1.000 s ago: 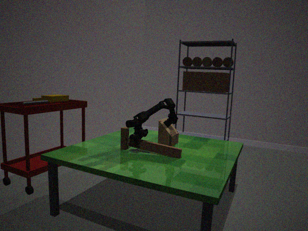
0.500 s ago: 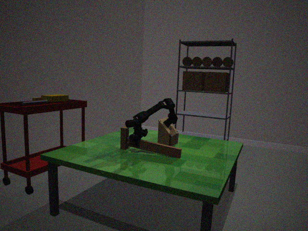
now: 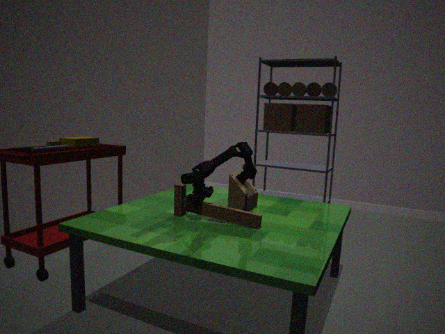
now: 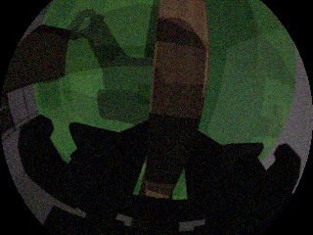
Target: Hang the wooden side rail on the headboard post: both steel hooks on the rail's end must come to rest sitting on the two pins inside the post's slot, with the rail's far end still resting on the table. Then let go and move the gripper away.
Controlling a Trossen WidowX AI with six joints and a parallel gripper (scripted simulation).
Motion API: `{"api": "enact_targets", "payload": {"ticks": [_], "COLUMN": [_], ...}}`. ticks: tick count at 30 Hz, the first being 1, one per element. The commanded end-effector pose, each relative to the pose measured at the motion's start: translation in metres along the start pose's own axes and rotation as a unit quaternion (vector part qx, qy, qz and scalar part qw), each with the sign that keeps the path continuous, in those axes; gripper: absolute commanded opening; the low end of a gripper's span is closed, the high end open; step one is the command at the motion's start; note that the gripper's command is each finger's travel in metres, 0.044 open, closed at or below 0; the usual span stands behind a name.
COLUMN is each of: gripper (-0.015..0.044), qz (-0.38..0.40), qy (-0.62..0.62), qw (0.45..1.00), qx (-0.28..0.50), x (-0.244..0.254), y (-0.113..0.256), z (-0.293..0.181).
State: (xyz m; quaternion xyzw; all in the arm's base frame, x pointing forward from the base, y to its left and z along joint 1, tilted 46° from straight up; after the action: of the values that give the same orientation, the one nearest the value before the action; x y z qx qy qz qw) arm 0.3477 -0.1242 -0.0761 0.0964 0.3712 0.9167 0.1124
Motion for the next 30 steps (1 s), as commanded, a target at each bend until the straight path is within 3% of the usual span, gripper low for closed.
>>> {"api": "enact_targets", "payload": {"ticks": [1,30], "gripper": [0.0,0.0], "qz": [-0.005,-0.005], "qy": [-0.002,-0.002], "qw": [1.0,1.0], "qx": [0.002,0.002], "x": [-0.0005,-0.0008], "y": [0.0038,0.004], "z": [-0.0046,-0.0075]}}
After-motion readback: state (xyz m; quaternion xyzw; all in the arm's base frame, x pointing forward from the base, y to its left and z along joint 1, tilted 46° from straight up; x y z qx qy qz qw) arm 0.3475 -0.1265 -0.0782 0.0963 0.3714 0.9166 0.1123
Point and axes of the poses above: the point midway between the two fingers, 35 mm back from their tips, its own y axis back along the fingers, its own x axis across the jaws, z = x × y, the point moved 8 cm from there along y, back along the fingers, and after that the axes turned 12 degrees about -y, right-handed, at the moved point
